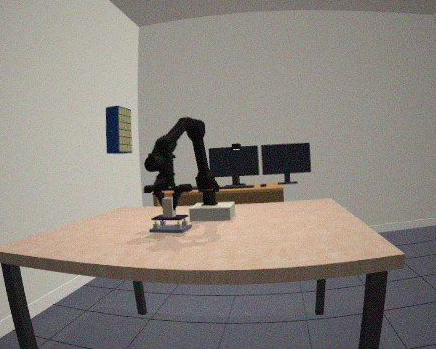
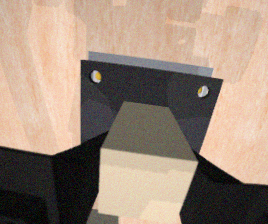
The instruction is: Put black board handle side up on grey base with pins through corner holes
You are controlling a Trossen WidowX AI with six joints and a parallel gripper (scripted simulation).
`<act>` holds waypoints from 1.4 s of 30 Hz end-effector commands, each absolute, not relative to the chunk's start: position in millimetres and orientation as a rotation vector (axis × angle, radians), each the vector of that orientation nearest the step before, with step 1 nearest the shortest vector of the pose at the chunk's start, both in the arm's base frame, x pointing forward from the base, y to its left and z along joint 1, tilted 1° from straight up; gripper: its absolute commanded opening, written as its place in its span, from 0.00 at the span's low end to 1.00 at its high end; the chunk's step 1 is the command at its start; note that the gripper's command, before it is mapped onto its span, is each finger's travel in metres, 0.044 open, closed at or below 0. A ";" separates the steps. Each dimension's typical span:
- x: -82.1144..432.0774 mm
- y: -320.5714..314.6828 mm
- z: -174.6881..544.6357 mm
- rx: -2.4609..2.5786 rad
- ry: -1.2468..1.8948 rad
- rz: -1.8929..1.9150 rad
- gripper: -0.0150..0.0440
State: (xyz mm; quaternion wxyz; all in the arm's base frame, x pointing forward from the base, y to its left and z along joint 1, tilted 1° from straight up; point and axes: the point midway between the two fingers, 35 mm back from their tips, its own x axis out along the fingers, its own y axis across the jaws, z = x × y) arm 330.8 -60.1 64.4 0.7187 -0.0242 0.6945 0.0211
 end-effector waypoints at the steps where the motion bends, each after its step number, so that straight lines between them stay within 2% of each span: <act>1: 330.3 -60.2 62.4 -0.055 1.536 0.047 0.25; 26: 330.9 -59.9 55.5 -0.058 1.535 0.051 0.25; 42: 331.1 -60.1 57.8 -0.054 1.536 0.047 0.97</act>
